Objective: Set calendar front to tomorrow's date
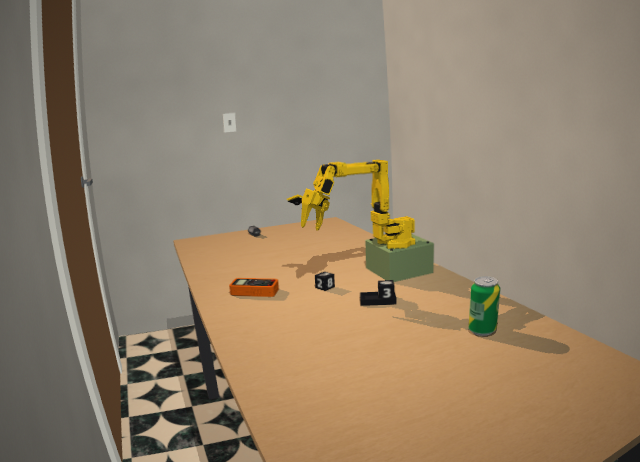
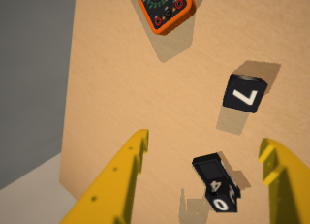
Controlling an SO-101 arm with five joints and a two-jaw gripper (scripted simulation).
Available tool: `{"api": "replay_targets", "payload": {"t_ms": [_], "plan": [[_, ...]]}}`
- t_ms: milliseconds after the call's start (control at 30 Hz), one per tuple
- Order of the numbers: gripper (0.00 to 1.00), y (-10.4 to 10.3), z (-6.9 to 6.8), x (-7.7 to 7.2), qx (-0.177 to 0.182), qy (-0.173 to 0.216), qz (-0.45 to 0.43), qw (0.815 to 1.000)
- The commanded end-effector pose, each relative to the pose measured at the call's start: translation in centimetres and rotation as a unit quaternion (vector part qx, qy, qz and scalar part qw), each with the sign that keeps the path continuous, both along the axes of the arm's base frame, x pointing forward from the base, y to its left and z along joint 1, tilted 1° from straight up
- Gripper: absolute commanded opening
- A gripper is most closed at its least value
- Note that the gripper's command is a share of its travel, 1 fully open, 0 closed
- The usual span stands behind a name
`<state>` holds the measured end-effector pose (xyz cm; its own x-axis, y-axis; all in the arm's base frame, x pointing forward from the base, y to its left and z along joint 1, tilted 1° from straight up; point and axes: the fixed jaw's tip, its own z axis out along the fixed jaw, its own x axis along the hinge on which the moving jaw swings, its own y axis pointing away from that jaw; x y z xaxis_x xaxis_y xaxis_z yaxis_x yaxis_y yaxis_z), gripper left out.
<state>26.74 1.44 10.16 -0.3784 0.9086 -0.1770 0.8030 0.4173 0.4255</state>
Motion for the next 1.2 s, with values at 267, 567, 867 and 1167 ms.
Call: {"api": "replay_targets", "payload": {"t_ms": [267,567,867,1167], "plan": [[0.35,0.2,0.4,-0.1,-0.031,-0.011,0.062,0.998],[0.35,0.2,0.2,-0.2,-0.065,-0.012,0.125,0.99],[0.35,0.2,-0.2,-0.5,-0.124,-0.014,0.234,0.964],[0.35,0.1,-0.5,-0.7,-0.18,-0.015,0.335,0.925]]}}
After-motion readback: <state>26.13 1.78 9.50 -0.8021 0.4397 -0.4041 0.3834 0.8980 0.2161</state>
